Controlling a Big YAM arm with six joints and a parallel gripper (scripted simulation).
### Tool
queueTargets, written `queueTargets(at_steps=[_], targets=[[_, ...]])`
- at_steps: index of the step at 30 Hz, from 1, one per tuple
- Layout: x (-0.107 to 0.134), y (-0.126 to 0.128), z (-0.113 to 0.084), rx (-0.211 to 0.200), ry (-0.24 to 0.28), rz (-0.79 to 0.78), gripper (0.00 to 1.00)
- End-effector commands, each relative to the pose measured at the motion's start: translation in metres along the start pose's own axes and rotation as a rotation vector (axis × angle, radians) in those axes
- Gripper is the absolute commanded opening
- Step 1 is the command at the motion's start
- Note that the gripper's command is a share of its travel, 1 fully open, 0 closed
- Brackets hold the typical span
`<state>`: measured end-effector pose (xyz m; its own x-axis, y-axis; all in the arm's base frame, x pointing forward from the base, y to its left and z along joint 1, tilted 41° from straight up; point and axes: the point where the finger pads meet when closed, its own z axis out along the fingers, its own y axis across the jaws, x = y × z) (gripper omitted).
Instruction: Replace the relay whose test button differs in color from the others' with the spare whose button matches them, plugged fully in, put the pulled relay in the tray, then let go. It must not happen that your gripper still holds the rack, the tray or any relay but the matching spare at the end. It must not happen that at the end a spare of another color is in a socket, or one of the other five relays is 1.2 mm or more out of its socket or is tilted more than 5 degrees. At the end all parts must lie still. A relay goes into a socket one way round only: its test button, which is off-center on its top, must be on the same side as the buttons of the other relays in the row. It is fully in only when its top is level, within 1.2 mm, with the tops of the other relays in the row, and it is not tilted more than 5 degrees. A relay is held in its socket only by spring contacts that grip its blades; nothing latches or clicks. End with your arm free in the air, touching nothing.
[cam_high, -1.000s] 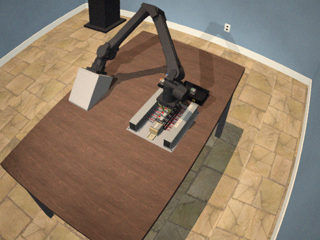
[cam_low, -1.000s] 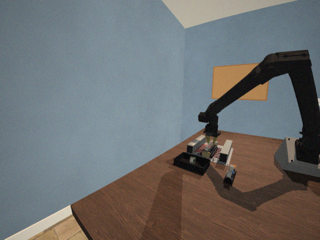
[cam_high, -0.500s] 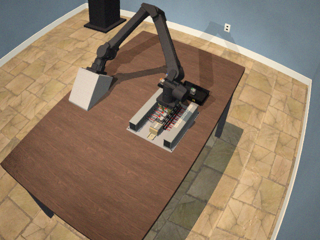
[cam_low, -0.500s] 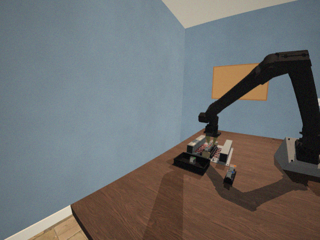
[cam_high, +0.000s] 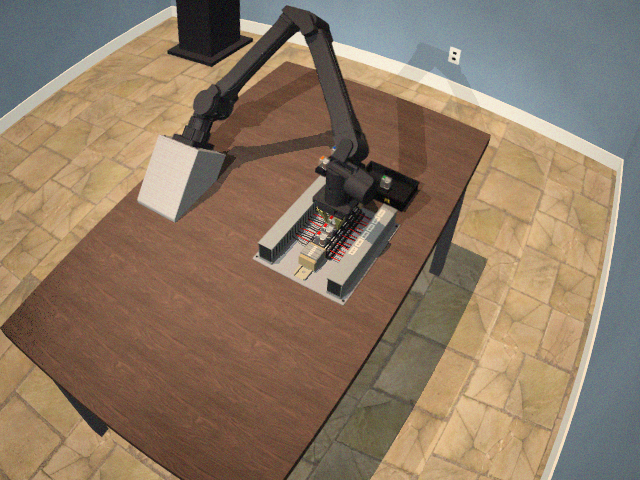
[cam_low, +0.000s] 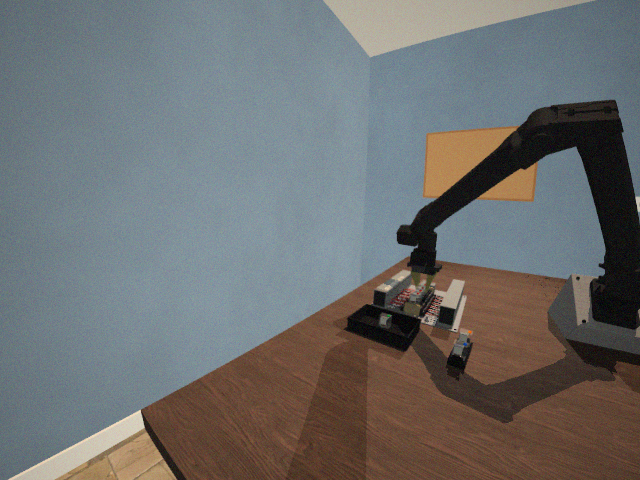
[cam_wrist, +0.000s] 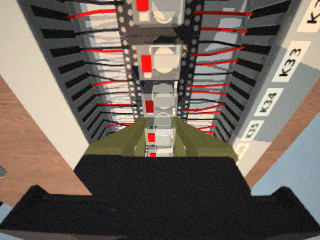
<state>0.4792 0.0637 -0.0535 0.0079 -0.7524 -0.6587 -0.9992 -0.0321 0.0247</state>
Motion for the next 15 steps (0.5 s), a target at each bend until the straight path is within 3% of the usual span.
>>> queueTargets(at_steps=[1,15], targets=[[-0.0017,-0.0017,0.0155,-0.009,0.001,-0.012,0.0],[-0.0016,-0.0011,0.0191,-0.01,0.0,-0.011,0.0]])
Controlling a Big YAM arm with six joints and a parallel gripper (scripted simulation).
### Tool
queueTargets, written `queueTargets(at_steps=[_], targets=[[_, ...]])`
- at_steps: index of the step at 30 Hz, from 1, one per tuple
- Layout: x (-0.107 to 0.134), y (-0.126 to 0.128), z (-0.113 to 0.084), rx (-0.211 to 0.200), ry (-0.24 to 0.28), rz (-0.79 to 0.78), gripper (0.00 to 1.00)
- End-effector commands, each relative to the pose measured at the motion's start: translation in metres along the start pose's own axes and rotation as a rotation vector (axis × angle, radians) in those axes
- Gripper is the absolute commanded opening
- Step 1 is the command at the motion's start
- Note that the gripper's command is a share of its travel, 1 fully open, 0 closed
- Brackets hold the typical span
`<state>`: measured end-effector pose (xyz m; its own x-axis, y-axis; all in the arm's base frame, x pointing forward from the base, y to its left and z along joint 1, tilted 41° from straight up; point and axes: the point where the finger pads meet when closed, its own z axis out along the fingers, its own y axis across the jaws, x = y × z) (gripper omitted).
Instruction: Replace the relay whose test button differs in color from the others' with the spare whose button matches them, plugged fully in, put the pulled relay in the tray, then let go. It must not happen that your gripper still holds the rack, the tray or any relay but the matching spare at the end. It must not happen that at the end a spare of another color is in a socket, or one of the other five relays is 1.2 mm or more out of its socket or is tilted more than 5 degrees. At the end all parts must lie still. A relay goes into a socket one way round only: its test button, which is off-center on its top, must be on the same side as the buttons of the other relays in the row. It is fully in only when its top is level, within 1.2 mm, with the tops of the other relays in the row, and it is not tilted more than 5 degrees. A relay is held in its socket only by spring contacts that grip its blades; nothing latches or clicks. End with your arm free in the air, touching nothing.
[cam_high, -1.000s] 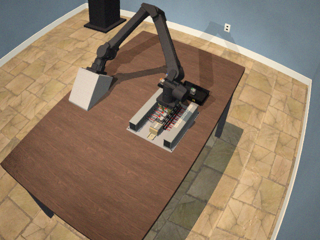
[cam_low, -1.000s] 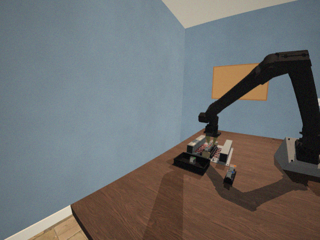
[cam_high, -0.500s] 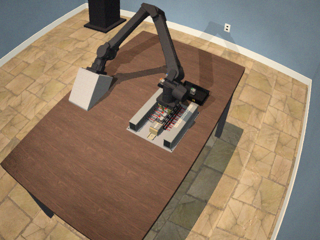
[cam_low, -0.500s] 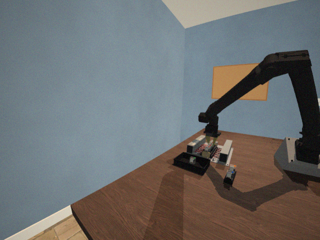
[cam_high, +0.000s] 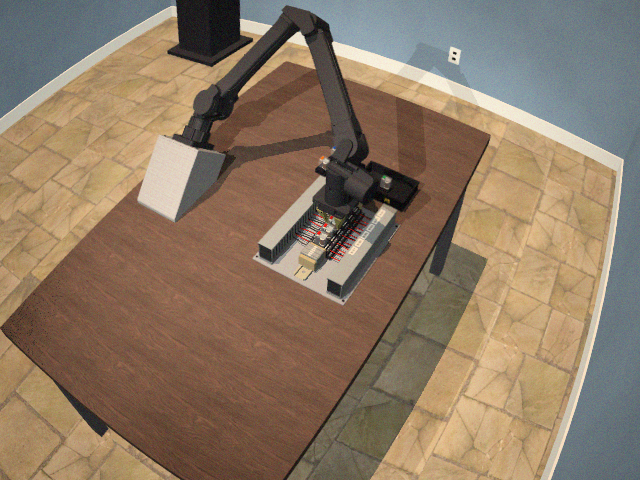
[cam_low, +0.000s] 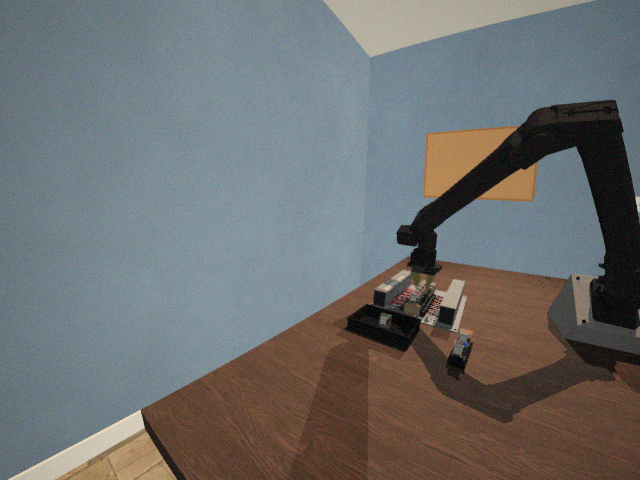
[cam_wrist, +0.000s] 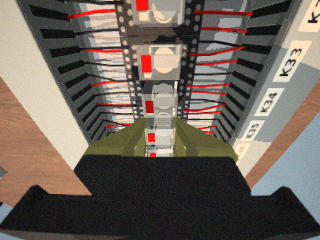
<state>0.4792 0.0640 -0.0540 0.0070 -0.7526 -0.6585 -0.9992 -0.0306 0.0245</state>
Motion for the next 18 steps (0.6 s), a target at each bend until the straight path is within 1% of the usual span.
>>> queueTargets(at_steps=[1,18], targets=[[-0.0017,-0.0011,0.0186,-0.011,0.0,-0.012,0.0],[-0.0035,-0.0086,0.0171,0.001,0.002,-0.021,0.0]])
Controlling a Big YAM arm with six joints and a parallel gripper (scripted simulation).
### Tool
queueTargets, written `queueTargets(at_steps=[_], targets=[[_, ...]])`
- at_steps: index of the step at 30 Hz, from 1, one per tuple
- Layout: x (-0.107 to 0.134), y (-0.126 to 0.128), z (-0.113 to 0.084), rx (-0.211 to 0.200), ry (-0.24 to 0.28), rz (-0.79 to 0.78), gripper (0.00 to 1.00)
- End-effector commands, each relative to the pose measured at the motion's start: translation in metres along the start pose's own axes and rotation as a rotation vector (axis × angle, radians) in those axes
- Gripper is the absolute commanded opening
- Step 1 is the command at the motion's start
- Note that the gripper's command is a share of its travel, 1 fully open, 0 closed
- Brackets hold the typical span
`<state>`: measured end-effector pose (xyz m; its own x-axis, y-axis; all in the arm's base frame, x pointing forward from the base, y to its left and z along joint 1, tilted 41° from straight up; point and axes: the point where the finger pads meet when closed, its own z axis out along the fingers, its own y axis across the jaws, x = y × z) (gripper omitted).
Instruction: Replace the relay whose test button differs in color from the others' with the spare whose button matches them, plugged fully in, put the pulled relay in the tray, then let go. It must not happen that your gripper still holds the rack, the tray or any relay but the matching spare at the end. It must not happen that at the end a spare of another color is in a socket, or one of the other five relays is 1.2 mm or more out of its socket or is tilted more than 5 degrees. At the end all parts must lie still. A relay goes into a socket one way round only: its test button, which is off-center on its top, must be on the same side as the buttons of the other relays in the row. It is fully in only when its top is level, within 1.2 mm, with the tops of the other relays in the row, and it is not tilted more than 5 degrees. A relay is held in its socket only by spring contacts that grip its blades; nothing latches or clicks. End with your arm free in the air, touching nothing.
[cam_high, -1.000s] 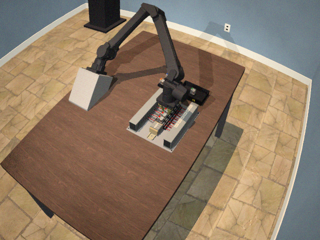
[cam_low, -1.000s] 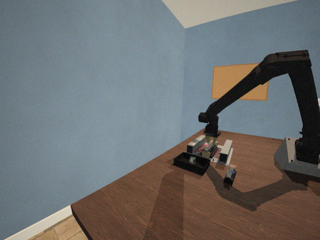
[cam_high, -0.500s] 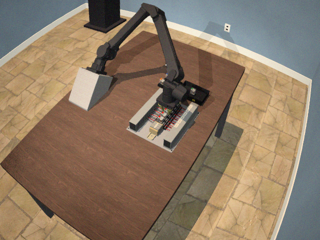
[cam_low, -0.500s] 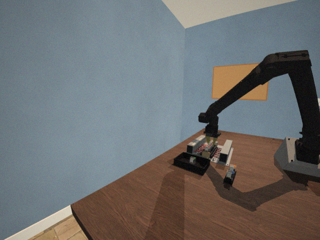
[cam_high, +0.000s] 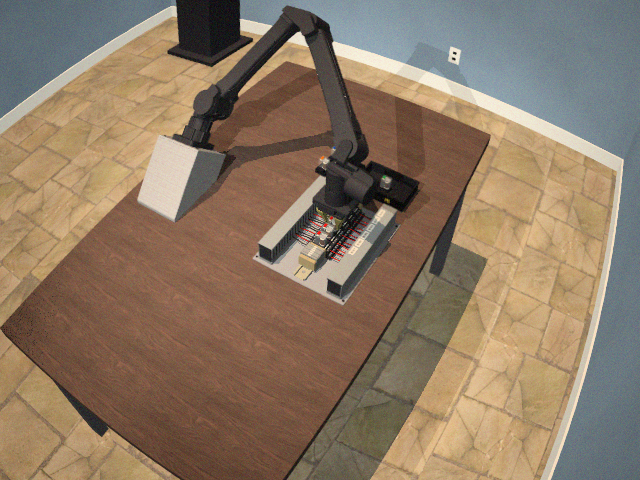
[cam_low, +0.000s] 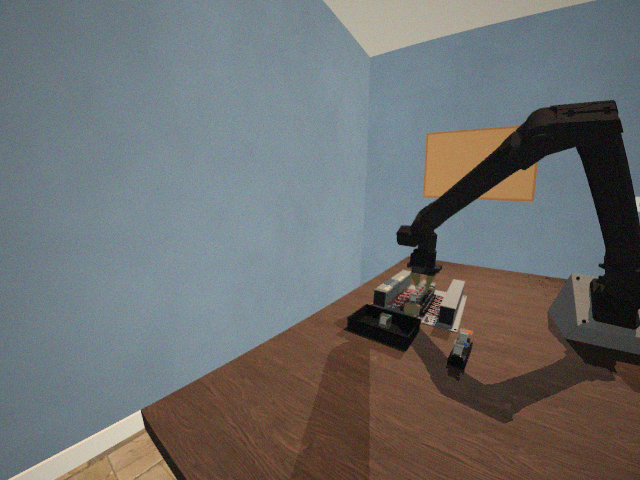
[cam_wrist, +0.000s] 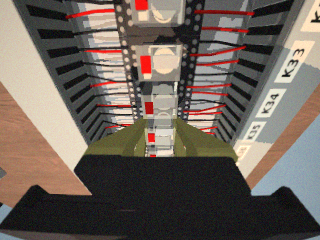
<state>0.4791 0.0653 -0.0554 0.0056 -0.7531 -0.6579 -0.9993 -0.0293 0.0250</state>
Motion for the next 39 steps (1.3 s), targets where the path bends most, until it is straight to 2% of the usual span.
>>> queueTargets(at_steps=[1,12,25,39], targets=[[-0.003,-0.009,0.015,0.0,0.001,-0.023,0.0],[-0.004,-0.009,0.014,0.001,0.001,-0.024,0.0],[-0.002,-0.016,-0.008,0.013,0.002,-0.035,0.0],[-0.002,-0.018,-0.015,0.024,0.002,-0.034,0.0]])
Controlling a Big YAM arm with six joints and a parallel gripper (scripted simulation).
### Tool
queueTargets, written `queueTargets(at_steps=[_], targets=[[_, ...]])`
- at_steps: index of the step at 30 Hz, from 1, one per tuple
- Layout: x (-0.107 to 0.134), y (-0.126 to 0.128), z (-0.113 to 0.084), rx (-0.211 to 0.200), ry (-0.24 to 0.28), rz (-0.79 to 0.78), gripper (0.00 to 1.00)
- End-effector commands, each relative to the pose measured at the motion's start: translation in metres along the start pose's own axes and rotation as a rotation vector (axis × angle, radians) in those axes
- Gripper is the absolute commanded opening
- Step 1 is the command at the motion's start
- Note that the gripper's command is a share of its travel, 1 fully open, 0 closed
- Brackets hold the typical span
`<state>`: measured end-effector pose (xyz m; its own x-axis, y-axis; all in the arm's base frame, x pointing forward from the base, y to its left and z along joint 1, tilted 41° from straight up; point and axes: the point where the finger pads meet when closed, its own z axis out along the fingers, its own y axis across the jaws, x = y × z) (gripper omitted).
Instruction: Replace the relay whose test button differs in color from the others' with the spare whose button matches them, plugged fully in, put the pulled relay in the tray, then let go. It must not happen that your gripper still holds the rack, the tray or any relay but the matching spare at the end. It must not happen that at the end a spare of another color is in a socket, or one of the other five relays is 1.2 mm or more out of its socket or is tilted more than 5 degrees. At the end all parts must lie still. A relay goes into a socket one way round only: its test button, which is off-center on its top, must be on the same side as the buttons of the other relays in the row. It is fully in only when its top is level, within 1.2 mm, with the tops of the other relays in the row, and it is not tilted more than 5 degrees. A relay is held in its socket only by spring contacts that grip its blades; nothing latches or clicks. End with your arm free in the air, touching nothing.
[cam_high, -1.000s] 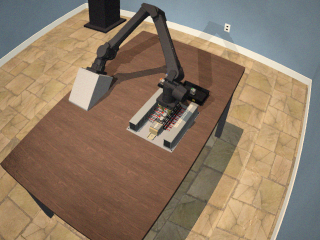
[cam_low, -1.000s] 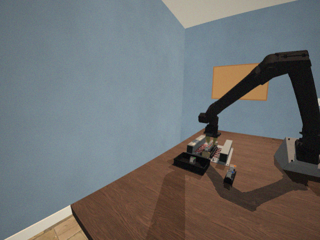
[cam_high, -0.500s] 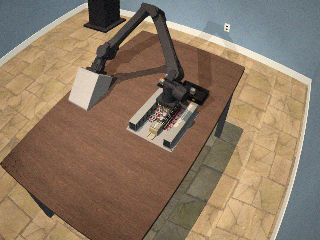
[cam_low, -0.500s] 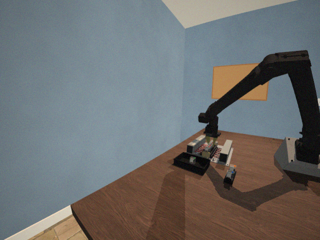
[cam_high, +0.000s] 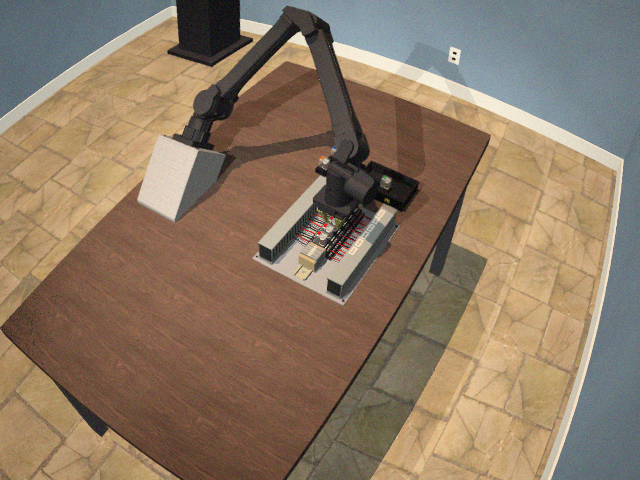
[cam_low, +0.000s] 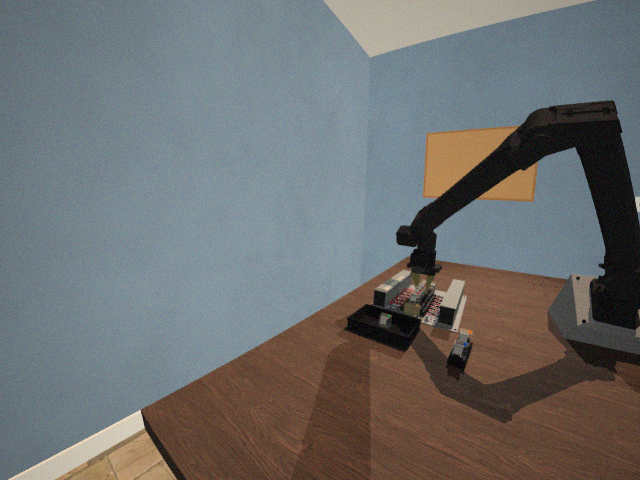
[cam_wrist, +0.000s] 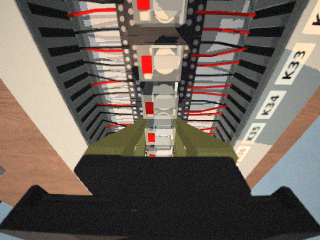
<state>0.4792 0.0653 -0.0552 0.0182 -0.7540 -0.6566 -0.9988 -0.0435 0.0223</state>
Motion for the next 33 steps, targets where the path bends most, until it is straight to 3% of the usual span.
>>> queueTargets(at_steps=[1,2,3,33], targets=[[-0.0014,-0.0177,-0.0154,0.032,0.0,-0.022,0.0],[-0.0014,-0.0177,-0.0156,0.032,0.0,-0.021,0.0],[-0.0014,-0.0177,-0.0157,0.032,0.0,-0.021,0.59],[0.0006,-0.0086,-0.012,0.019,-0.003,-0.001,0.59]])
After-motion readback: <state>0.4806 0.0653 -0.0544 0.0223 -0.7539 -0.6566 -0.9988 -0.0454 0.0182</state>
